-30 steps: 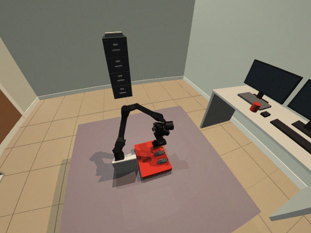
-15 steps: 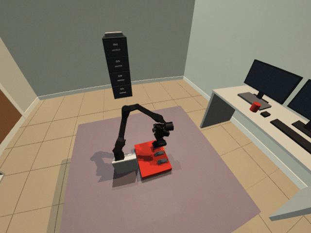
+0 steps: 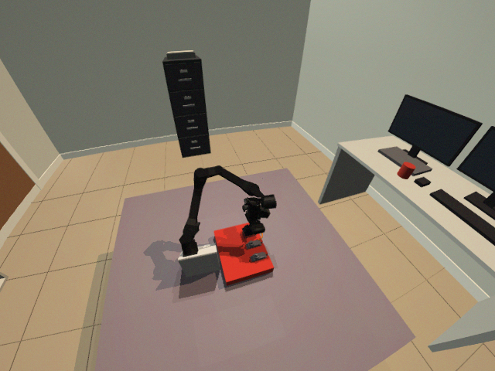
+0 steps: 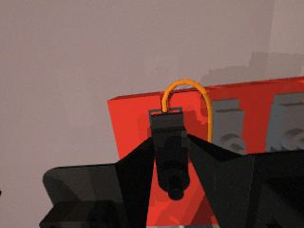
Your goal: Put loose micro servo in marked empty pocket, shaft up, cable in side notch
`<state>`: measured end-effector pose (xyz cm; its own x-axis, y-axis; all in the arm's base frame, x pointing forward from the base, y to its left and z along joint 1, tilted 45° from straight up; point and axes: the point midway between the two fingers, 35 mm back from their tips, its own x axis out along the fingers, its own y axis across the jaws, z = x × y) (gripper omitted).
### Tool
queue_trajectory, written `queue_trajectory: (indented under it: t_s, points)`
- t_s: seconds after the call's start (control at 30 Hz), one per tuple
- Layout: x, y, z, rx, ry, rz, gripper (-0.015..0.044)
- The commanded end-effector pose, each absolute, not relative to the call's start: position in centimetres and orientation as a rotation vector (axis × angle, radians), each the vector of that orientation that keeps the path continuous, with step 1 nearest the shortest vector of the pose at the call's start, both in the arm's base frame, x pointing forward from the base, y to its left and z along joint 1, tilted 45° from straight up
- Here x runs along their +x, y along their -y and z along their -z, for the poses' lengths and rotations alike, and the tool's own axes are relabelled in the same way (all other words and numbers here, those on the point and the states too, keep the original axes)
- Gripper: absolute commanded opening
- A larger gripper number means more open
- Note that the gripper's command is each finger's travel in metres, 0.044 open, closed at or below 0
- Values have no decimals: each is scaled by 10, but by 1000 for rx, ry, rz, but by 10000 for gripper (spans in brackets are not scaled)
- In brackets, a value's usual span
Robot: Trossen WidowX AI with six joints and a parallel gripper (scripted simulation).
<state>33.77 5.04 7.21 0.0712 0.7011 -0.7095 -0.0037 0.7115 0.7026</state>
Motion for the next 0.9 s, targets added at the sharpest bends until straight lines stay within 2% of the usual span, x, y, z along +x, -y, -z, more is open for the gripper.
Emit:
queue_trajectory:
  t_s: [0.0, 0.87]
  points:
    - [337, -53, -69, 631, -1416, -582, 0]
    - [339, -67, -55, 632, -1415, -583, 0]
